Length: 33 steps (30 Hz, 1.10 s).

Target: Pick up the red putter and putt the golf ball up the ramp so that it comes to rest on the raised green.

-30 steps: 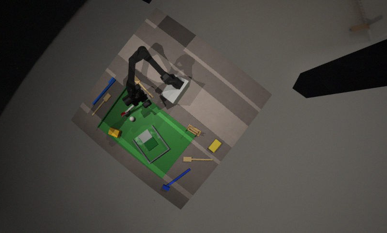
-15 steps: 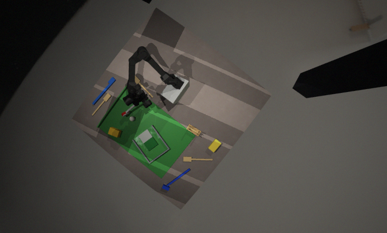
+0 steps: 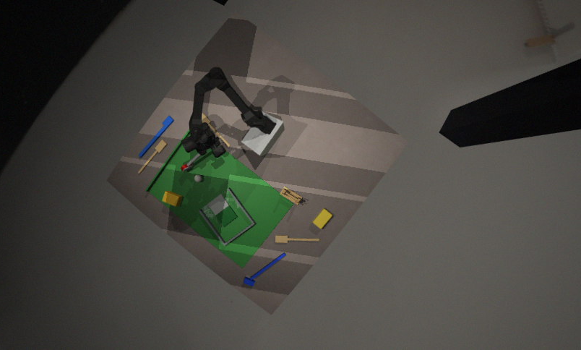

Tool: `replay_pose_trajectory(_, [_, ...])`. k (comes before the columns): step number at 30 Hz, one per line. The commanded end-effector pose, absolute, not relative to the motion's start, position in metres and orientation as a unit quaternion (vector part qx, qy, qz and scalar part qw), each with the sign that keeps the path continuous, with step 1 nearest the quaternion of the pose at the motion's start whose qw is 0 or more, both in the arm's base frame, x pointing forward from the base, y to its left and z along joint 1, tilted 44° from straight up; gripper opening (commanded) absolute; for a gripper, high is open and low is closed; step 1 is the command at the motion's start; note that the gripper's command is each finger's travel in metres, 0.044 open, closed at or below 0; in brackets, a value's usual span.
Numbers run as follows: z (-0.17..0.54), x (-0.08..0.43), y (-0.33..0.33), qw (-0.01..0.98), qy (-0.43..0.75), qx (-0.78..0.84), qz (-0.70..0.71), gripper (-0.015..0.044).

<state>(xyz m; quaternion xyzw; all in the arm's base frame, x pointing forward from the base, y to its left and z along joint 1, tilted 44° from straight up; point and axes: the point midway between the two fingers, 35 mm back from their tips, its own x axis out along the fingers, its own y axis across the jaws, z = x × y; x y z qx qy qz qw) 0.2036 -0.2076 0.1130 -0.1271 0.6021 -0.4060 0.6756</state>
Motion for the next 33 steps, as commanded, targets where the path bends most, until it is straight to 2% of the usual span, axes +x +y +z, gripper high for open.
replay_pose_trajectory(1, [0.113,0.204,-0.208,0.676,0.602,-0.127,-0.406,0.0000])
replay_pose_trajectory(5, [0.106,0.210,-0.202,0.676,0.603,-0.125,-0.405,0.0000])
replay_pose_trajectory(11, [0.048,0.249,-0.146,0.679,0.604,-0.120,-0.401,0.0000])
replay_pose_trajectory(15, [0.024,0.258,-0.119,0.679,0.600,-0.125,-0.403,0.0000])
replay_pose_trajectory(33, [0.067,0.261,-0.077,0.680,0.601,-0.124,-0.402,0.0000])
